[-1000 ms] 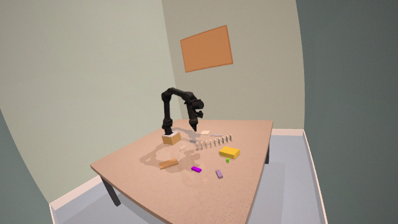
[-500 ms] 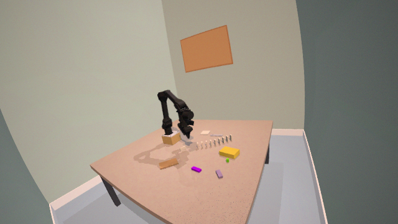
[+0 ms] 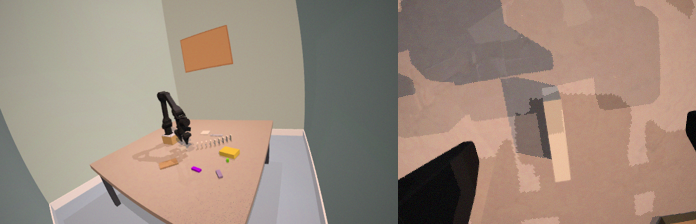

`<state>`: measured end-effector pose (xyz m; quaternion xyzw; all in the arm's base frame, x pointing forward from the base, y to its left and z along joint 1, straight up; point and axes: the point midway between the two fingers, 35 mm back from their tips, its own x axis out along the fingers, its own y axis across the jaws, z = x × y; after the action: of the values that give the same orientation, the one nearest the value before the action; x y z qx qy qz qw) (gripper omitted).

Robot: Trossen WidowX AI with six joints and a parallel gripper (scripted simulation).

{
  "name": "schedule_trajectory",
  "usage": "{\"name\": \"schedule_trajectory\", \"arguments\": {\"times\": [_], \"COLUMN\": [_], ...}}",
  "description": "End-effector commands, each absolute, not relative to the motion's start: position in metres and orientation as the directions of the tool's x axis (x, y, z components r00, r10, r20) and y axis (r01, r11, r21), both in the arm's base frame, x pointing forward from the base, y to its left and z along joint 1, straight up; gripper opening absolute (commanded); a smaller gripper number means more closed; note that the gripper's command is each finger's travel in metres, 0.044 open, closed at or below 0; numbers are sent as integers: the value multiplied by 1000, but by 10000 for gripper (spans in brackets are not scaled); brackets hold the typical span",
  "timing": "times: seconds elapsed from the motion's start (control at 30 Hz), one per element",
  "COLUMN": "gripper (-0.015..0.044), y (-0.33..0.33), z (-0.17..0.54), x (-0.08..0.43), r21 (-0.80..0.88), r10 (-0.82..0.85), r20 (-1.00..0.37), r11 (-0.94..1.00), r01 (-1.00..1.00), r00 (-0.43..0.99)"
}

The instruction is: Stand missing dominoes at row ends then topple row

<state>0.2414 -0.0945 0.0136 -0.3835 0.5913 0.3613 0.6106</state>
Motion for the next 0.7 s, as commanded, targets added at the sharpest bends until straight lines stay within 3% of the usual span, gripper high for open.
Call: {"name": "schedule_trajectory", "arguments": {"times": [0.0, 0.63, 0.67], "gripper": [440, 440, 414], "y": [-93, -90, -90], "z": [-18, -39, -39], "x": [235, 234, 234], "r21": [-20, -20, -20], "r10": [-6, -6, -6], "r20": [-1000, -1000, -1000], "r11": [438, 438, 438], "r01": [-899, -899, -899], "r00": [19, 19, 19]}}
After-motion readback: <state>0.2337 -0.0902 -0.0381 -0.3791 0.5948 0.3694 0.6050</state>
